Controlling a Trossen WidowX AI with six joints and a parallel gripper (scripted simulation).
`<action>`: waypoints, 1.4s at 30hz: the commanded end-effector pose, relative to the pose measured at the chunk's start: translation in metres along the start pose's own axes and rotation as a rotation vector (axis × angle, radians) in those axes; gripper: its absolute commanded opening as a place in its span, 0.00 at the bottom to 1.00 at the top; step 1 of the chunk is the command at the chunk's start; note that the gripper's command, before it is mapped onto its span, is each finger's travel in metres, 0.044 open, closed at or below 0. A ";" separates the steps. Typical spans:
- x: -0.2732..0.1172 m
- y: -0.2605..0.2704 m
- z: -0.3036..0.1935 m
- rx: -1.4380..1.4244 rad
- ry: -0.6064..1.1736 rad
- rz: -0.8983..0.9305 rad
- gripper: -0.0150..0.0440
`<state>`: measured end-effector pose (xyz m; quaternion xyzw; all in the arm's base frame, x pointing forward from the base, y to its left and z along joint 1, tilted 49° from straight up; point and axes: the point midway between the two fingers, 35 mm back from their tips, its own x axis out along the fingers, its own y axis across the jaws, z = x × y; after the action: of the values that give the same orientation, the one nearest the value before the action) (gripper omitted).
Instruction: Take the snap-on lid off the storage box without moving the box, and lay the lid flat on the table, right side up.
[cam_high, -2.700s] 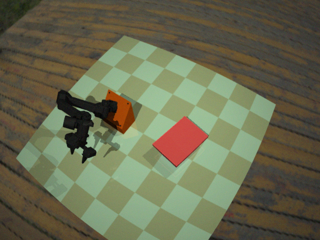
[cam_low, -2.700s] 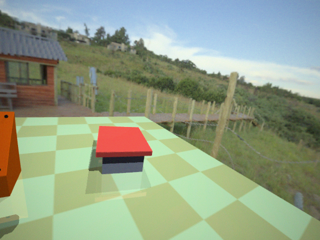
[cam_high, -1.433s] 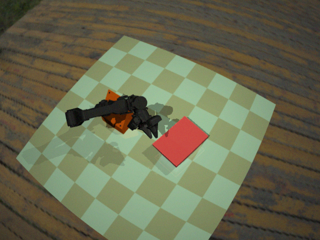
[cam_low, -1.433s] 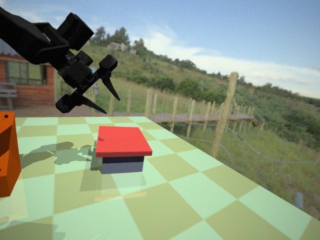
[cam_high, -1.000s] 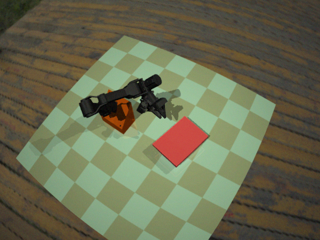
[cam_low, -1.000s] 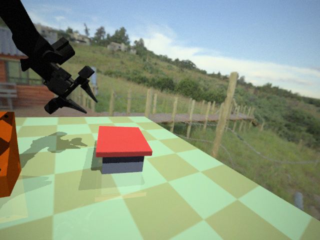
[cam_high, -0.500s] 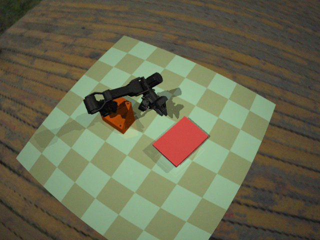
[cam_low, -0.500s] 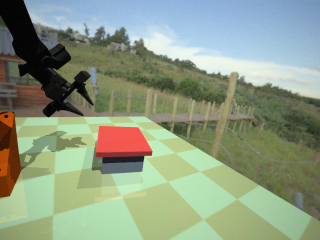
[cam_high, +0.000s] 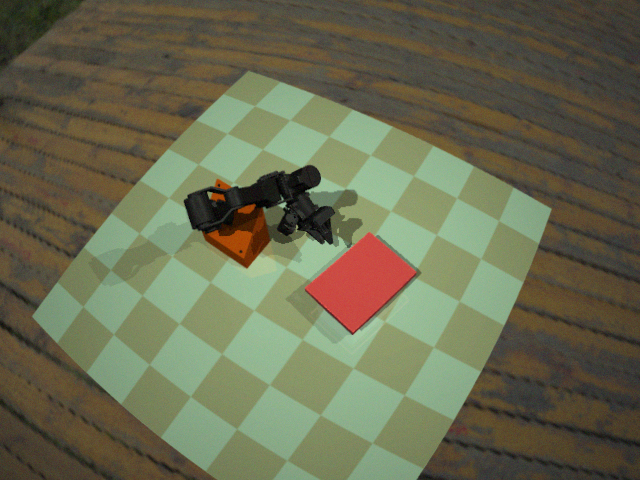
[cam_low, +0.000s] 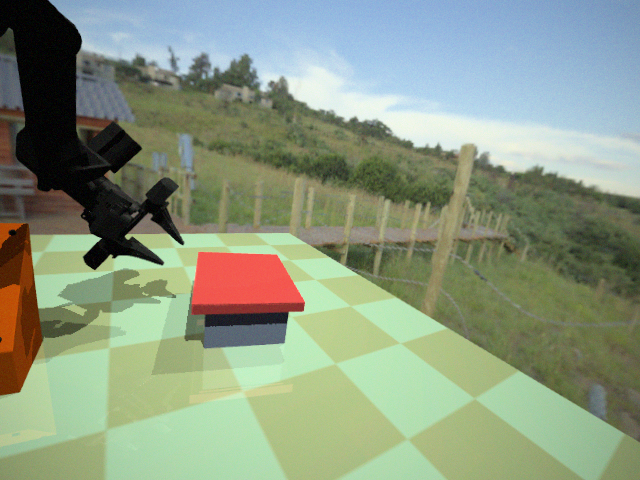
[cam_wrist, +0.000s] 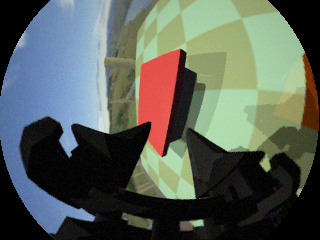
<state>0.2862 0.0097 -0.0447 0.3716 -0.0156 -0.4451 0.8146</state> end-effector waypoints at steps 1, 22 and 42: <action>0.002 -0.002 0.000 -0.005 0.007 -0.002 0.65; 0.036 -0.003 -0.005 -0.001 0.017 -0.020 0.65; 0.068 -0.003 0.000 -0.006 0.005 -0.002 0.65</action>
<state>0.3229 -0.0373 -0.0656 0.3726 -0.0130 -0.4466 0.8134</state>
